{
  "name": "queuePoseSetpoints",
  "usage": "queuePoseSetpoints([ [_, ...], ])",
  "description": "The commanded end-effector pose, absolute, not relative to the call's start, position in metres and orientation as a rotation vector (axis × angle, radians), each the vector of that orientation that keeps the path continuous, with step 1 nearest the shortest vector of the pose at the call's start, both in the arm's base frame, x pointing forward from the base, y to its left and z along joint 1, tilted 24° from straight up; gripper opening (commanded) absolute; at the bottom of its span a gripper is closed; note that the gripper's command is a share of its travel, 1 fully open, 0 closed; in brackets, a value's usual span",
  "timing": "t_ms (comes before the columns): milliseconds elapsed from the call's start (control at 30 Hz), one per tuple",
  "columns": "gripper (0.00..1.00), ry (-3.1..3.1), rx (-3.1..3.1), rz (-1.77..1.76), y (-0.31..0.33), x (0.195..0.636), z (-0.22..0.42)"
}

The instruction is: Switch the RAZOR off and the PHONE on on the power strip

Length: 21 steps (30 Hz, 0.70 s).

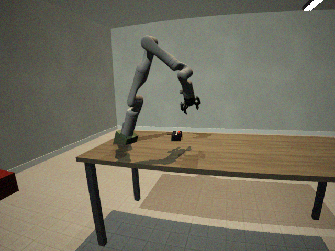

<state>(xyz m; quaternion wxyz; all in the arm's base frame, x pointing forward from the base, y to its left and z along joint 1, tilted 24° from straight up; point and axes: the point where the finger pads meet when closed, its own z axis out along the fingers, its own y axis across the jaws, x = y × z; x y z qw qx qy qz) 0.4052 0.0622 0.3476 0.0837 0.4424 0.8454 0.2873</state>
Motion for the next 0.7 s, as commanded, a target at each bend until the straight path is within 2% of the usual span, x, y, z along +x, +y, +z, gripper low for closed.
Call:
queuePoseSetpoints([
  [0,1.00,2.524,1.314,0.856,0.064,0.405,0.349],
  [667,1.00,2.548,1.286,0.701,0.083,0.396,0.330],
])
